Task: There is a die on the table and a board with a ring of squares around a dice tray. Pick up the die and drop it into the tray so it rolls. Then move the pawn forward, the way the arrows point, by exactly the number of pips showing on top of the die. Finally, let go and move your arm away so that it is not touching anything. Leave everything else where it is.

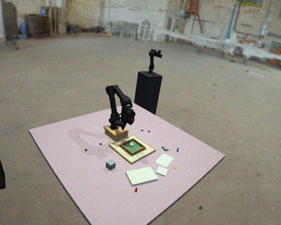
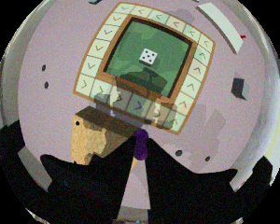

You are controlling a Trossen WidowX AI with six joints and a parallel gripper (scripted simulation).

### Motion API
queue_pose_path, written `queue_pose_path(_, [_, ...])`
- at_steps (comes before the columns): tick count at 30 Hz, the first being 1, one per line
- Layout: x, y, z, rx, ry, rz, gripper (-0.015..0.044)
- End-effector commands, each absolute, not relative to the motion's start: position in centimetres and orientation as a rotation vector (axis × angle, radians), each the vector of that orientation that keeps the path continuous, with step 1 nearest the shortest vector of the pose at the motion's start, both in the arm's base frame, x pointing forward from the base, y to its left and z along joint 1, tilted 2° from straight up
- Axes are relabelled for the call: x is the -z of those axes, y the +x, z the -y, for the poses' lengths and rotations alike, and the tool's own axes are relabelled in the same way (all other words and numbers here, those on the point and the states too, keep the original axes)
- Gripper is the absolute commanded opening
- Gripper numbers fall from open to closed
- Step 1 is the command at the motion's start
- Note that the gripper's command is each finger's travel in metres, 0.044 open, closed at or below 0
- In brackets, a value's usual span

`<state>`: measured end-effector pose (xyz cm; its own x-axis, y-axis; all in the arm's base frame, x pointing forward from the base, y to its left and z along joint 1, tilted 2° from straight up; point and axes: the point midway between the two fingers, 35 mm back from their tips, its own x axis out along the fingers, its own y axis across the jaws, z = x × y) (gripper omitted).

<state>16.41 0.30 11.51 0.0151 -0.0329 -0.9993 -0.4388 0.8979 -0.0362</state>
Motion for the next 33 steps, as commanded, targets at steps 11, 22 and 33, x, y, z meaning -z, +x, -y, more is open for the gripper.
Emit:
queue_pose_path(11, [-10.7,21.6,0.9,-0.333,-0.383,-1.528,0.0])
queue_pose_path(22, [-8.8,26.0,2.6,-0.331,-0.385,-1.525,0.0])
queue_pose_path(33, [-6.1,30.0,4.8,-0.328,-0.387,-1.522,0.0])
